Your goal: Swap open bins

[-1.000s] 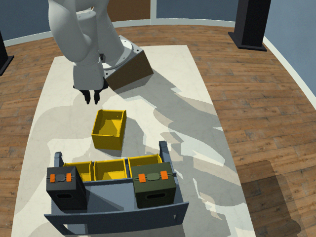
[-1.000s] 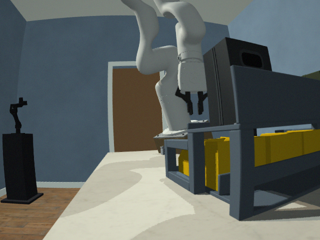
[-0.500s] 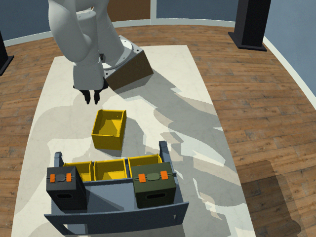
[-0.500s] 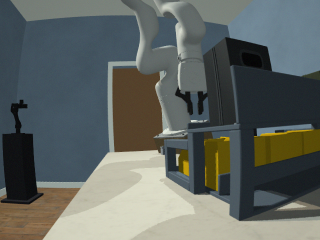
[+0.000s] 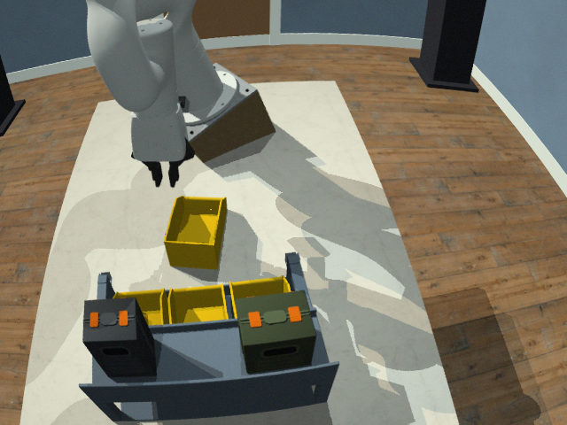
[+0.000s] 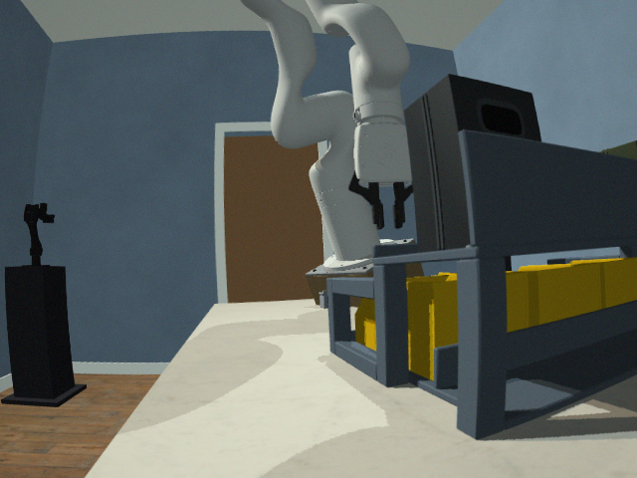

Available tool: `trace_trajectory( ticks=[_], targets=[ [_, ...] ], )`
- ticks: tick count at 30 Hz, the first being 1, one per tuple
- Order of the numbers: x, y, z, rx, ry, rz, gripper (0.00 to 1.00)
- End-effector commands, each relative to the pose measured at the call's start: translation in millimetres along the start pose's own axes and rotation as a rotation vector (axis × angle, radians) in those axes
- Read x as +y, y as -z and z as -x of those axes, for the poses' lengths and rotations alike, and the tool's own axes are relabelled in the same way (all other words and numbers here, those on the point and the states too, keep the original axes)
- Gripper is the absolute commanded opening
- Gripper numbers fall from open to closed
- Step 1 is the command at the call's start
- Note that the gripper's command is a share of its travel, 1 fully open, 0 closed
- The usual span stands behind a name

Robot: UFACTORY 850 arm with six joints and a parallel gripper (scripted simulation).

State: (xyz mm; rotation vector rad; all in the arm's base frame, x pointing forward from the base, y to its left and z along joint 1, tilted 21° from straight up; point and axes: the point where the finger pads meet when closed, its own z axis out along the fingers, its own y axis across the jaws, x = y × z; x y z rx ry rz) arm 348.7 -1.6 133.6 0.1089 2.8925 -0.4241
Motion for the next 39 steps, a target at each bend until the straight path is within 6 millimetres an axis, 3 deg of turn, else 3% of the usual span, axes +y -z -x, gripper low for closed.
trace_trajectory(
  ticks=[1, 14, 39],
  targets=[
    [0.1, -0.5, 0.6, -0.001, 0.0, 0.0, 0.26],
    [0.2, -10.2, 0.6, -0.002, 0.0, 0.0, 0.26],
    [0.3, -54.5, 0.4, -0.002, 0.0, 0.0, 0.26]
  ],
)
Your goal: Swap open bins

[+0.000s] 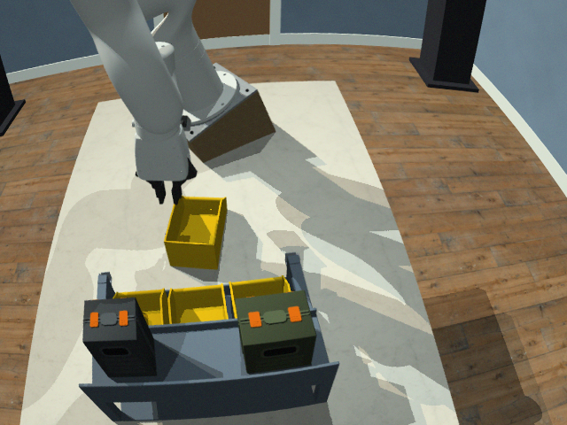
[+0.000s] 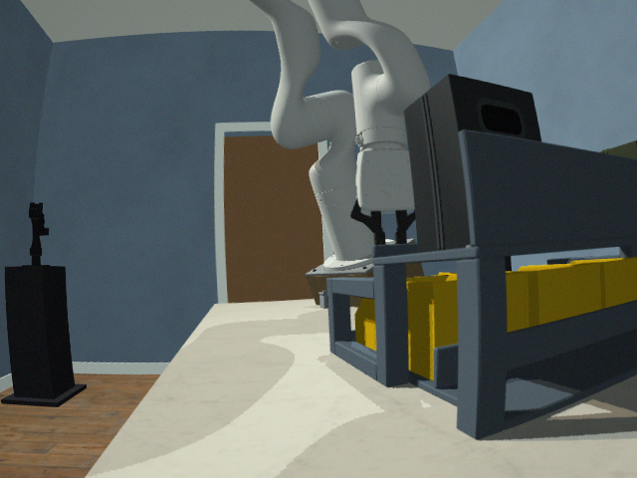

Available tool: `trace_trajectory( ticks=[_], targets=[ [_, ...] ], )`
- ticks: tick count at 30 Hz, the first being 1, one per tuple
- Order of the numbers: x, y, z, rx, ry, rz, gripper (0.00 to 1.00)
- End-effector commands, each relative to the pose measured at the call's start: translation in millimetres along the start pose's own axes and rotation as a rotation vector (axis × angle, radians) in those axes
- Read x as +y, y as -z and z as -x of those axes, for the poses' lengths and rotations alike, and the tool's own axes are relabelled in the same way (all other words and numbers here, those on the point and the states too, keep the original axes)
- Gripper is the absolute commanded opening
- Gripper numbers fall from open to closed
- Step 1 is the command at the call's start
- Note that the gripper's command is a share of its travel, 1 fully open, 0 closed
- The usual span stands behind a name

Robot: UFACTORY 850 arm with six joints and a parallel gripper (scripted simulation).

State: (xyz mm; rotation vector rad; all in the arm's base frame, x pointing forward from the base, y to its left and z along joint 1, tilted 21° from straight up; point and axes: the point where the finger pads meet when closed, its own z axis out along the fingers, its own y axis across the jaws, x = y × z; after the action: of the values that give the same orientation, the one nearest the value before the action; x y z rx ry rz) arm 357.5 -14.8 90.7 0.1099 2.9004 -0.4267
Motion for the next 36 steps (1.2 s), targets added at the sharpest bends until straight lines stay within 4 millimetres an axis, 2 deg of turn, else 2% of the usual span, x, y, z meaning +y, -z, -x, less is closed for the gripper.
trace_trajectory(
  ticks=[1, 15, 36],
  targets=[
    [0.1, -10.5, 0.9, -0.01, -0.001, 0.002, 0.26],
    [0.1, -22.8, 1.0, -0.01, -0.001, 0.002, 0.26],
    [0.2, -23.5, 1.0, -0.01, -0.001, 0.002, 0.26]
  ],
)
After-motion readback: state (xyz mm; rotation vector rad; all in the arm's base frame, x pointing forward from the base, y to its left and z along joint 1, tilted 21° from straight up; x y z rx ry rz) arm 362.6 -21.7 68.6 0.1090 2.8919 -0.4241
